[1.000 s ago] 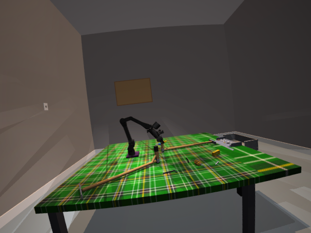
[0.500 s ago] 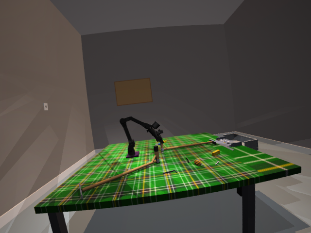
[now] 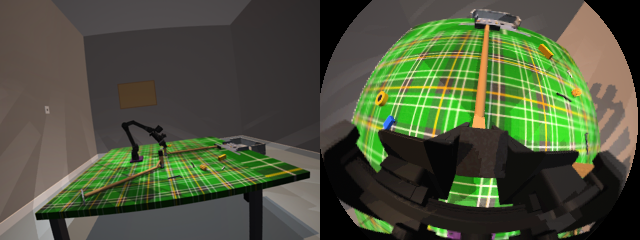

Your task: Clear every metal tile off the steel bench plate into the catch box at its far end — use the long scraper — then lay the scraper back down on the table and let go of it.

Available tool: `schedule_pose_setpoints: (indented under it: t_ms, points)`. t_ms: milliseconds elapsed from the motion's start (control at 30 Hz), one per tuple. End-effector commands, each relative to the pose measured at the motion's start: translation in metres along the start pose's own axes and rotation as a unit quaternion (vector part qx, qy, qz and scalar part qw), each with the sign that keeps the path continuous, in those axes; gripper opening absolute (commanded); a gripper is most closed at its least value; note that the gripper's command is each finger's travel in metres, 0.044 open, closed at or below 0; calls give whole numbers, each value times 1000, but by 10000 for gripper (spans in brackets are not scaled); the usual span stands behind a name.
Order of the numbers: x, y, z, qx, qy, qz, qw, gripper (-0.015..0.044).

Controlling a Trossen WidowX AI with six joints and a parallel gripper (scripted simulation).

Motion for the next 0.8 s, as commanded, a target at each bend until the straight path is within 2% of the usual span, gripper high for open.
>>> schedule_pose_setpoints:
  t_ms: [0,767]
  points:
    - [-6,6,0,4,3,-2,1000,0]
    - [-20,27,-4,4,4,0,1000,0]
Point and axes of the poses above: the point midway between the two fingers, 35 mm back from their tips, its own x axis out along the fingers, its own z axis across the jaws, y = z × x, the point moved 5 cm from there along -x, back along the fingers, and after that the axes turned 13 degrees about -x, right-handed, at the moved point
